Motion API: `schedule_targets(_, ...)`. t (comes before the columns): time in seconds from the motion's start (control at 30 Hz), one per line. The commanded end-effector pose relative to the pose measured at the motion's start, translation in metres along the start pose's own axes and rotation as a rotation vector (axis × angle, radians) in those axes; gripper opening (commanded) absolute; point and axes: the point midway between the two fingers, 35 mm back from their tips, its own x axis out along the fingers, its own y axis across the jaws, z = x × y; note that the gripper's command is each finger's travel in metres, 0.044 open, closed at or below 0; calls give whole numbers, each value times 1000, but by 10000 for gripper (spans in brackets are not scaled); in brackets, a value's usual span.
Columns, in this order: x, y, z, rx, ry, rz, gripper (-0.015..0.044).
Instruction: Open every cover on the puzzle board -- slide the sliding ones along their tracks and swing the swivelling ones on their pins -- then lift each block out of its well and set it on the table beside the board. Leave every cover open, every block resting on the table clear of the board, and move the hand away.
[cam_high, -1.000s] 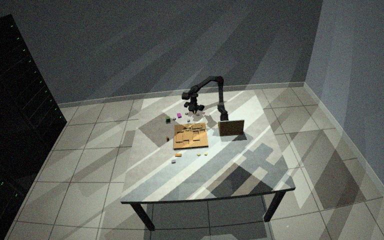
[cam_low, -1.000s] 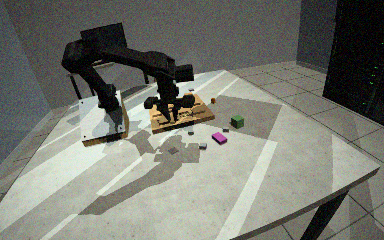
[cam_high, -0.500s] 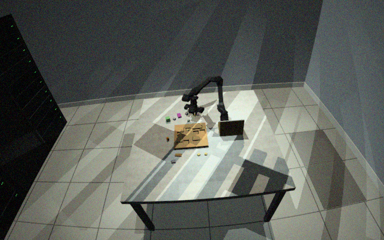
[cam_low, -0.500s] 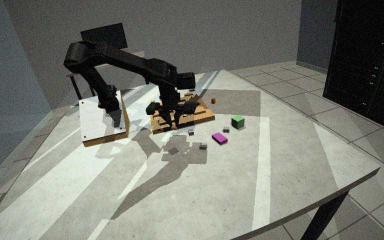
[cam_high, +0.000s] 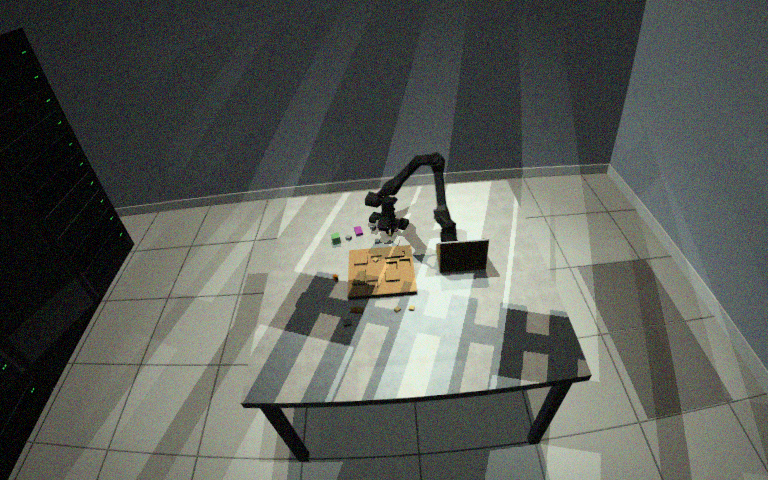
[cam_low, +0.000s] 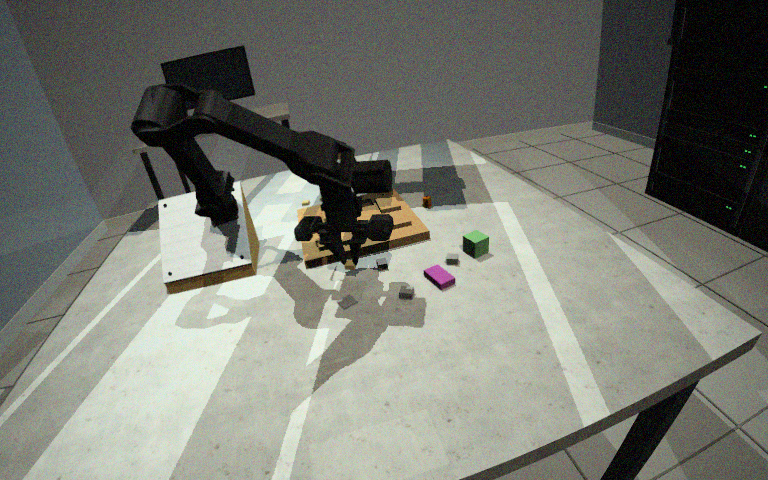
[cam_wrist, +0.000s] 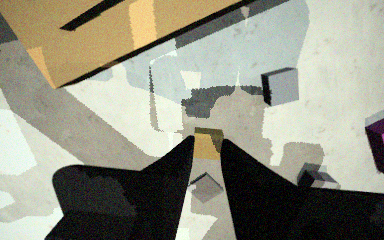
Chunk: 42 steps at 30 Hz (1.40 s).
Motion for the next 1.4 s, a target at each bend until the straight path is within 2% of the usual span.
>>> schedule_targets(0.0, 8, 3, 1, -9, -1, 8, 80)
schedule_targets(0.63, 32, 7, -3, -11, 5, 5, 80)
schedule_targets(1.1, 27, 4, -3, -3, 7, 0, 440)
schedule_targets(1.37, 3, 3, -1, -4, 2, 4, 440)
